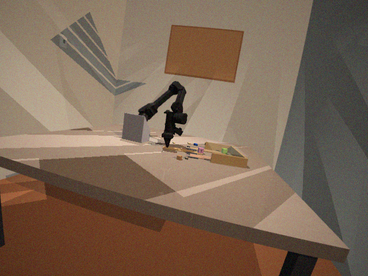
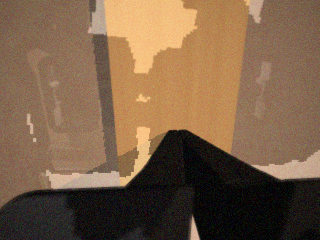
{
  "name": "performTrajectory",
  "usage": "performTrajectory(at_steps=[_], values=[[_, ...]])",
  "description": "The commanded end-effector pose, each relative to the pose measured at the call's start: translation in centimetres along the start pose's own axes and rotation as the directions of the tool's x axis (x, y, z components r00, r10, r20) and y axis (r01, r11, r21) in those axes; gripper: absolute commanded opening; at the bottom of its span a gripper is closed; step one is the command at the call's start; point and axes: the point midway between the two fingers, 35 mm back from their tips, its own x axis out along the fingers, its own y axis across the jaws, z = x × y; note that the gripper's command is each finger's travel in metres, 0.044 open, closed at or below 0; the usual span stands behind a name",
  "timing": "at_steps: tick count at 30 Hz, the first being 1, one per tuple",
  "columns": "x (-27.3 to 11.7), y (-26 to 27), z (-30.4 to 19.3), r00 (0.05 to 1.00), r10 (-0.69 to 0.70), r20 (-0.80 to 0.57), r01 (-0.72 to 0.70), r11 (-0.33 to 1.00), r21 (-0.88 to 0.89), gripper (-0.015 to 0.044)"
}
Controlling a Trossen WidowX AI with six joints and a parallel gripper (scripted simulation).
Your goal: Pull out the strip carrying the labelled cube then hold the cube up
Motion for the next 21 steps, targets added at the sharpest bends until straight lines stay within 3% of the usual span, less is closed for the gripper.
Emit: performTrajectory(at_steps=[1,15,21], values=[[0.3,0.2,-0.9,1.0,0.001,-0.027,-0.001,1.0,0.008,0.0],[0.3,0.2,-0.9,1.0,0.001,-0.027,-0.001,1.0,0.008,0.0],[-4.2,-0.1,0.2,1.0,-0.001,-0.027,0.001,1.0,0.007,0.0]])
